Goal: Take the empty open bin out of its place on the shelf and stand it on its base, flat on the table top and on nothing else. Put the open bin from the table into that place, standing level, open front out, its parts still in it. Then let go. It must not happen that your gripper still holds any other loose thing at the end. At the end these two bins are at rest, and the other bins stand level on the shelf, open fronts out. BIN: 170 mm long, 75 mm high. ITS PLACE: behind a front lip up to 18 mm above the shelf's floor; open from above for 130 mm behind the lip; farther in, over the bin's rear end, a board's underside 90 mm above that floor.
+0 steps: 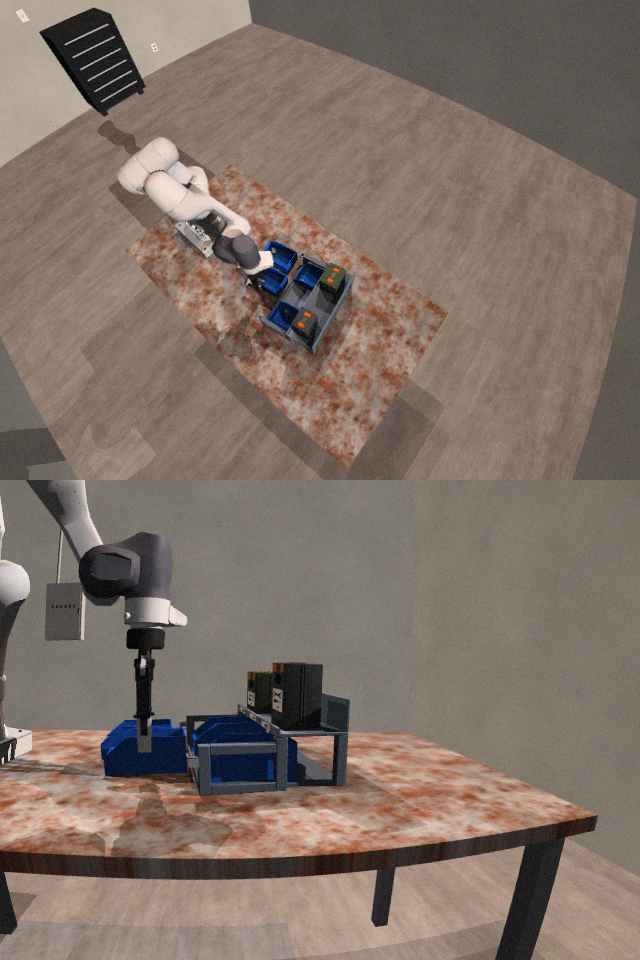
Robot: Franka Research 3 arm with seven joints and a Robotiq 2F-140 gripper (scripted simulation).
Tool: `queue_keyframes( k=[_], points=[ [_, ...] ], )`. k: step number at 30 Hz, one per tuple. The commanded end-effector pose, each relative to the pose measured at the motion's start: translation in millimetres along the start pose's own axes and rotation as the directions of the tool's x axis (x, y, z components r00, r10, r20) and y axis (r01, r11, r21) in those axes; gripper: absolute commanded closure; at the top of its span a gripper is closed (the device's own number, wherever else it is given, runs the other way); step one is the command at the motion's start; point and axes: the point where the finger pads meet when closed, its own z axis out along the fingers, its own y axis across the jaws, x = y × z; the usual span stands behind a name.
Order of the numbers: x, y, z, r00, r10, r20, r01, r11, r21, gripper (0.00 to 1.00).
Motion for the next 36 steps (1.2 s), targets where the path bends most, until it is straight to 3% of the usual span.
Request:
queue_keyframes(
  k=[1, 24, 25, 36],
  points=[
    [3.3, -1.8, 2.2, 1.000, -0.003, -0.010, 0.004, 1.000, 0.006, 0.85],
    [3.3, -1.8, 5.8, 1.000, -0.003, -0.010, 0.004, 1.000, 0.006, 0.85],
    [3.3, -1.8, 5.8, 1.000, -0.003, -0.010, 0.004, 1.000, 0.006, 1.00],
    [3.3, -1.8, 5.8, 1.000, -0.003, -0.010, 0.004, 1.000, 0.006, 1.00]
  ],
)
